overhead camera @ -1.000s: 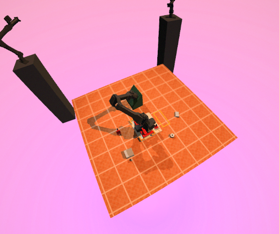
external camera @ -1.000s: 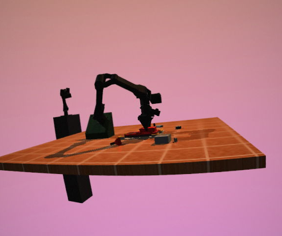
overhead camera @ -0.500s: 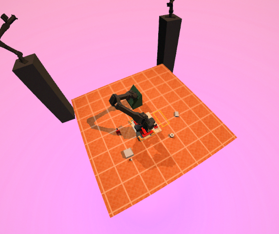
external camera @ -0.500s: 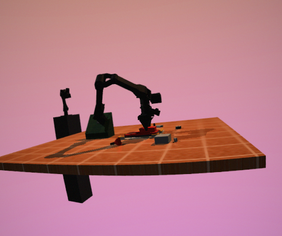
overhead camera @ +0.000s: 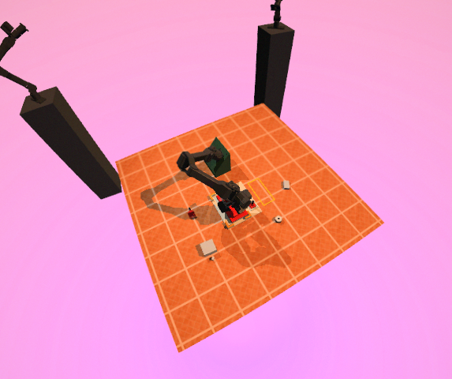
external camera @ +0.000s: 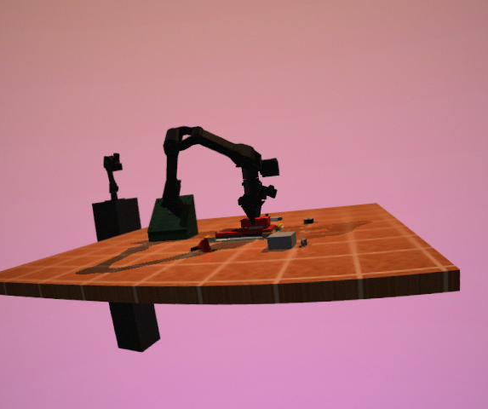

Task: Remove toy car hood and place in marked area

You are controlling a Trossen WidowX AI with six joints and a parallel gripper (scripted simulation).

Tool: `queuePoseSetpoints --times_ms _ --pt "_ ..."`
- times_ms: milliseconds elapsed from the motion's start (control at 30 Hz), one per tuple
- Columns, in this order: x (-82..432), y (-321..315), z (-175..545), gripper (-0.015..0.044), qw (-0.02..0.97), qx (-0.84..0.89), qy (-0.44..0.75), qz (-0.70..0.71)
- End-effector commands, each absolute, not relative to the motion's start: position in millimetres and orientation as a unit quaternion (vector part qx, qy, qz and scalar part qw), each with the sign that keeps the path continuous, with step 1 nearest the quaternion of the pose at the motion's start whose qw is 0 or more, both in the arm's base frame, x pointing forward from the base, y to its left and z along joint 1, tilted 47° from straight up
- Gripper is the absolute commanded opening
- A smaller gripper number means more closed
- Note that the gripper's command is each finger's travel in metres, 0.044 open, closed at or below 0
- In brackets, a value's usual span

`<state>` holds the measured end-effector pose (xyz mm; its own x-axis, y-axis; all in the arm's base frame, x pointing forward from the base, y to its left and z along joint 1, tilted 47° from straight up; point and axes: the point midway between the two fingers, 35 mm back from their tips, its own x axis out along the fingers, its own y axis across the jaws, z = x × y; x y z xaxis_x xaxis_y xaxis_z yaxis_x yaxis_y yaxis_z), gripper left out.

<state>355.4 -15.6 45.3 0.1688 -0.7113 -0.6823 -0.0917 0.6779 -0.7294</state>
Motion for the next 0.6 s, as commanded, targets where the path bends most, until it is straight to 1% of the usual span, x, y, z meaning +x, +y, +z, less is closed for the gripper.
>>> queuePoseSetpoints --times_ms 0,567 --pt "355.1 -12.0 48.0 0.0 0.69 -0.332 0.603 -0.225" --pt "353.0 -4.1 55.4 0.0 0.69 -0.331 0.603 -0.224"
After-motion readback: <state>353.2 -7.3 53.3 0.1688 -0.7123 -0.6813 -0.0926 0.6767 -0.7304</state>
